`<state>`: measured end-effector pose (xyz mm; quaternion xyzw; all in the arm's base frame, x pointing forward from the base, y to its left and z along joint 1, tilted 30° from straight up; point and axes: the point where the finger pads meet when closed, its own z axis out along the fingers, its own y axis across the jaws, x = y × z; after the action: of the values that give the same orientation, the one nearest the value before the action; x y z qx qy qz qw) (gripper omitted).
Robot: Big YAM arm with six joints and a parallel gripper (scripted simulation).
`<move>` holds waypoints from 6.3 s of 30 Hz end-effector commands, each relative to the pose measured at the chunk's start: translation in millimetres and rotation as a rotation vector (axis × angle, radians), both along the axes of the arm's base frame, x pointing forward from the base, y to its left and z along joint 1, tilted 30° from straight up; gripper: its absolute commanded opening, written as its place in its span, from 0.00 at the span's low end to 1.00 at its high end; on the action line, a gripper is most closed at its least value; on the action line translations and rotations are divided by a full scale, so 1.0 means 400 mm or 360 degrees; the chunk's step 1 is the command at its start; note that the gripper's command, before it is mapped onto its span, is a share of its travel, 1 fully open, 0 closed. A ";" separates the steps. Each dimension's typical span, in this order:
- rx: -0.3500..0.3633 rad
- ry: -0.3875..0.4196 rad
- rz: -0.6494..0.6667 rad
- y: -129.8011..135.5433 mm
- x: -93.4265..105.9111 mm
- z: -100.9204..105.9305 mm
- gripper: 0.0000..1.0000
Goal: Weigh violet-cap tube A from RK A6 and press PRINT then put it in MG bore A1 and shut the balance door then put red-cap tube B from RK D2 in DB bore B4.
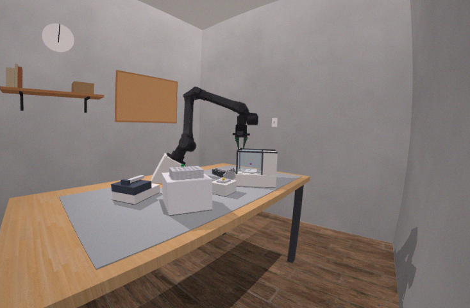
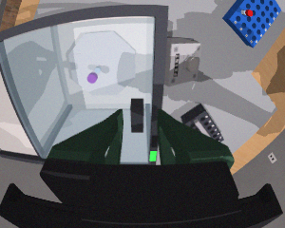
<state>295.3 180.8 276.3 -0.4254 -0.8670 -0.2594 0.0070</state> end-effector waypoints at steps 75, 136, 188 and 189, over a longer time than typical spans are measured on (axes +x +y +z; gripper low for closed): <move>0.0026 -0.0051 -0.0006 0.073 0.104 0.098 0.06; 0.0026 -0.0048 -0.0007 0.141 0.202 0.156 0.06; 0.0039 -0.0072 -0.0011 0.181 0.269 0.195 0.06; 0.0039 -0.0072 -0.0011 0.181 0.269 0.195 0.06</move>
<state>385.9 241.9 330.8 -0.4261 -0.8667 -0.2593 0.0071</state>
